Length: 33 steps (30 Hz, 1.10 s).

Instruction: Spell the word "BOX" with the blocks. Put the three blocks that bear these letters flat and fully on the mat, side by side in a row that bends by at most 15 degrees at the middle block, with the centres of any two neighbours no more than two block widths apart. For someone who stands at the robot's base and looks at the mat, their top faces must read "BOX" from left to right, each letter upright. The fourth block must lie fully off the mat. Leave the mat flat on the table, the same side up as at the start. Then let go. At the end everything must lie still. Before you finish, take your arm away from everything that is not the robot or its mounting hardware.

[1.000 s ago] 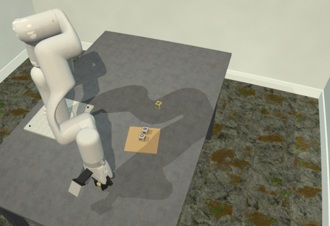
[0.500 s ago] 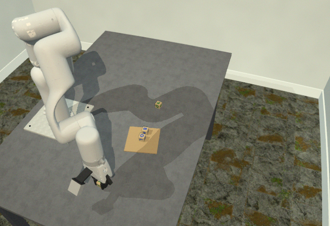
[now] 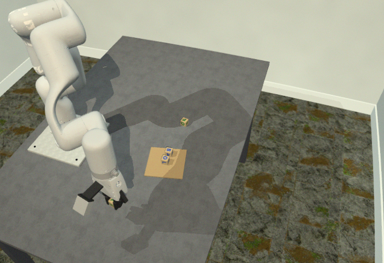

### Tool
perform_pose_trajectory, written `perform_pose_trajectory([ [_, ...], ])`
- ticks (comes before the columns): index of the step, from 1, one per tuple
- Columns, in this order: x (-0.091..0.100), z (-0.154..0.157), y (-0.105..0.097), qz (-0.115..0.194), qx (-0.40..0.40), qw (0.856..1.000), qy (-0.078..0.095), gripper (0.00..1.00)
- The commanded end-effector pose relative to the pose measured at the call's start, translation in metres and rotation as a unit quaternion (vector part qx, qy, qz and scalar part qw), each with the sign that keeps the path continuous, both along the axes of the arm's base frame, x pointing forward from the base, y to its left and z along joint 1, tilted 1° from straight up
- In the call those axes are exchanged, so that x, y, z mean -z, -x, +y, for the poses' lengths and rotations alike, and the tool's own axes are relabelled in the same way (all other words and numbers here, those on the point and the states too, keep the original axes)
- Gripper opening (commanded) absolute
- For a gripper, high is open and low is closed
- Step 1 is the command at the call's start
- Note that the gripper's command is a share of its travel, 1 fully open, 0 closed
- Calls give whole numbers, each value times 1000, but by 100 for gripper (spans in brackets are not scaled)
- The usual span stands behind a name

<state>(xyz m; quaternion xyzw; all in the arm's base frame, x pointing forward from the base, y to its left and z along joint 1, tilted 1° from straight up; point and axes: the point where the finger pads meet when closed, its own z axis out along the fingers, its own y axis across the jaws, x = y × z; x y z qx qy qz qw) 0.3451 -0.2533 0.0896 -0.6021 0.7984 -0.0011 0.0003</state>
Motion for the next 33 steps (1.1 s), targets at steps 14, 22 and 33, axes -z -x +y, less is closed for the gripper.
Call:
perform_pose_trajectory([
  [14, -23, 1, 0, 1, -4, 1000, 0, 21],
  [22, -23, 6, -3, 1, -51, 999, 0, 21],
  [33, -24, 22, -12, 1, -183, 983, 0, 21],
])
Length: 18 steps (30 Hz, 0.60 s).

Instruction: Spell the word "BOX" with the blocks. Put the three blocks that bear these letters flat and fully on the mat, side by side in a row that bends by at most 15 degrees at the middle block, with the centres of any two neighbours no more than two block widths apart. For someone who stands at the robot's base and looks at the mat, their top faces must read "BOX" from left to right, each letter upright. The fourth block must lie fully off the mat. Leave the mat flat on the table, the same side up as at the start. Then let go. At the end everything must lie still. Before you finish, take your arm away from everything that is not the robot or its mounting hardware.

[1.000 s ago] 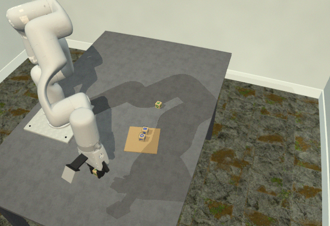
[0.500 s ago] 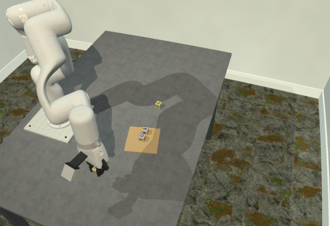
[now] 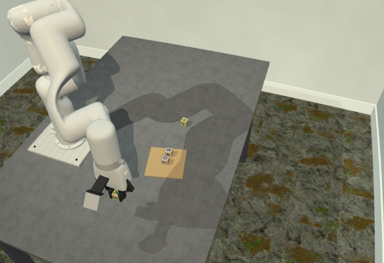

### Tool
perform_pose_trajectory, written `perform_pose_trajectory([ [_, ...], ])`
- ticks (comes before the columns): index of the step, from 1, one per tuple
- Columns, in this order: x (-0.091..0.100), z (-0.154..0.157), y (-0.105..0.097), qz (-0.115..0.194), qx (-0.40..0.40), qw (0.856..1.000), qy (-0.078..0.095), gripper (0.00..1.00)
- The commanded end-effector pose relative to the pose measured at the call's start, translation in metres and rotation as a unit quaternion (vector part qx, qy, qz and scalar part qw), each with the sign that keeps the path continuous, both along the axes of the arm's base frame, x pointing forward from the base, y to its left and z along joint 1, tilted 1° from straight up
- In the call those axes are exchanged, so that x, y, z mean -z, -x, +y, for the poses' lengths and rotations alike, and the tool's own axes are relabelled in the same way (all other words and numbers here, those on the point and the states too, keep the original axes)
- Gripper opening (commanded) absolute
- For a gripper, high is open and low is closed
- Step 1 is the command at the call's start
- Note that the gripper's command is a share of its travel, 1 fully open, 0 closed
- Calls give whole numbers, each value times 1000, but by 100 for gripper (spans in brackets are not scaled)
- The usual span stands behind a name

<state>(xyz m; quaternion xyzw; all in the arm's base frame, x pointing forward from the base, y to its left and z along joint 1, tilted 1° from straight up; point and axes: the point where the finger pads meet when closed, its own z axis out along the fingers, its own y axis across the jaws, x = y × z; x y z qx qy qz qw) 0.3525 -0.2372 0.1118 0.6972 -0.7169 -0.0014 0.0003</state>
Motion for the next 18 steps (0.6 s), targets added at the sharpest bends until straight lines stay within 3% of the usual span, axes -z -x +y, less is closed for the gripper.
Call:
perform_pose_trajectory([
  [1, -2, 7, -6, -2, -69, 998, 1, 21],
  [6, -2, 11, -8, -2, -101, 995, 1, 21],
  [18, -2, 29, -17, -2, -242, 970, 1, 21],
])
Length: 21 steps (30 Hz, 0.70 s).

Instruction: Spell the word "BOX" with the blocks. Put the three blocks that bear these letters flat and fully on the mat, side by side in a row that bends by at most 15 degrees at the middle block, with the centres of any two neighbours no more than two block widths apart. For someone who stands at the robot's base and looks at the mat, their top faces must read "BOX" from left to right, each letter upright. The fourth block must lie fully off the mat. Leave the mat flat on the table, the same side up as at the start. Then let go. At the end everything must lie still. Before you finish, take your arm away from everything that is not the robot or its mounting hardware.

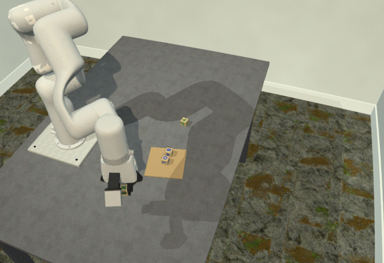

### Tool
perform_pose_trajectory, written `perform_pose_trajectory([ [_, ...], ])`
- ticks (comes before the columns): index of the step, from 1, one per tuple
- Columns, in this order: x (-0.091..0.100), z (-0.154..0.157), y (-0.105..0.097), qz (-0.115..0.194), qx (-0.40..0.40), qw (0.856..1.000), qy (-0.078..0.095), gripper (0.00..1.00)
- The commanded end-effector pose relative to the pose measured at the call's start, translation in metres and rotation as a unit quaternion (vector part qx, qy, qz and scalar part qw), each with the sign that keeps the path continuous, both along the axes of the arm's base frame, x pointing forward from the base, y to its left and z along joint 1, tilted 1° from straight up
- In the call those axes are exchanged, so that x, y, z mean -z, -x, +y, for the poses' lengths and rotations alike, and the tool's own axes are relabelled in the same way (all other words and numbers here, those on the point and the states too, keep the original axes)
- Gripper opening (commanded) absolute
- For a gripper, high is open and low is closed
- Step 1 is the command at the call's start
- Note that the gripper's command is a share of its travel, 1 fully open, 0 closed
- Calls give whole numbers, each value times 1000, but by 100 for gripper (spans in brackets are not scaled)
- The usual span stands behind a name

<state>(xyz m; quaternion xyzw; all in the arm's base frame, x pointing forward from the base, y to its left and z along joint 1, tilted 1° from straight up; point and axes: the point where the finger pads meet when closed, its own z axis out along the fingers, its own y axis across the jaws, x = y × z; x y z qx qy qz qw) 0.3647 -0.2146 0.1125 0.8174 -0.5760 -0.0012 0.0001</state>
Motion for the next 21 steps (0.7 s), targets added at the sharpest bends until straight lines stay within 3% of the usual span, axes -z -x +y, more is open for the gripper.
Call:
perform_pose_trajectory([
  [1, -2, 8, -5, -2, -70, 998, 1, 21],
  [5, -2, 10, -7, -2, -90, 996, 1, 21],
  [21, -2, 33, -16, -2, -262, 965, 1, 21],
])
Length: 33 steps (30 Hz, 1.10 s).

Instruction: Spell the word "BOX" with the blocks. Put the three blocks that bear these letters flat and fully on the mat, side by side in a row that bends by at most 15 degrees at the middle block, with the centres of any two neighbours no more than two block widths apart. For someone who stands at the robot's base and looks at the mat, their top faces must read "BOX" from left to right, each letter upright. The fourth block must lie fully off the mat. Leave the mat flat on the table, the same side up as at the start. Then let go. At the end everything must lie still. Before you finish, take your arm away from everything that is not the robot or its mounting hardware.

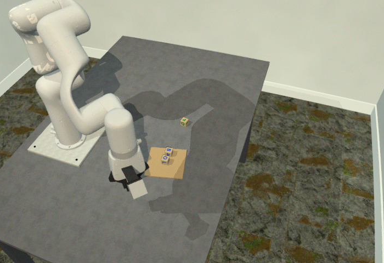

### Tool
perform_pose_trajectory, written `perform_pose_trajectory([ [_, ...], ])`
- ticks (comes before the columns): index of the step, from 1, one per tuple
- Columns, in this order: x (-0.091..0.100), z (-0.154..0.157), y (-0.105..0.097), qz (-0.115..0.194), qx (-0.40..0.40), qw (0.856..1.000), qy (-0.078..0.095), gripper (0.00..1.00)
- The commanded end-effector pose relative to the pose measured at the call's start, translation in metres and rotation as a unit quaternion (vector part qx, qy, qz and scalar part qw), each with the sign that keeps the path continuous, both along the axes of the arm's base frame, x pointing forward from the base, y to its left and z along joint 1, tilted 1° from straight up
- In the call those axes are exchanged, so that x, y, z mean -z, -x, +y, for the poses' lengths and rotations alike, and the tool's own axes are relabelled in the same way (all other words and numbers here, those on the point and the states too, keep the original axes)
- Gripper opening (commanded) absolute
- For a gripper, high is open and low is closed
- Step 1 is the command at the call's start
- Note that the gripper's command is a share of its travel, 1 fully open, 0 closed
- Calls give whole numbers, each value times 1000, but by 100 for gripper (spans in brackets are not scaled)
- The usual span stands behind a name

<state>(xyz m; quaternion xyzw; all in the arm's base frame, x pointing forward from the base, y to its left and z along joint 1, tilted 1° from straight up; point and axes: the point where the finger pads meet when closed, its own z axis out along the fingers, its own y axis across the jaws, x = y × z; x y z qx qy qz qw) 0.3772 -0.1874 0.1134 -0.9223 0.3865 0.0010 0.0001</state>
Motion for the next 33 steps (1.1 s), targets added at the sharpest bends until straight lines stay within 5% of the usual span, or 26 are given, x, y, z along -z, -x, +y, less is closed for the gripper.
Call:
perform_pose_trajectory([
  [1, -2, 5, -4, -2, -49, 999, 1, 21],
  [18, -2, 28, -12, -2, -222, 975, 1, 21],
  [33, -3, 51, -19, -2, -388, 922, 1, 21],
])
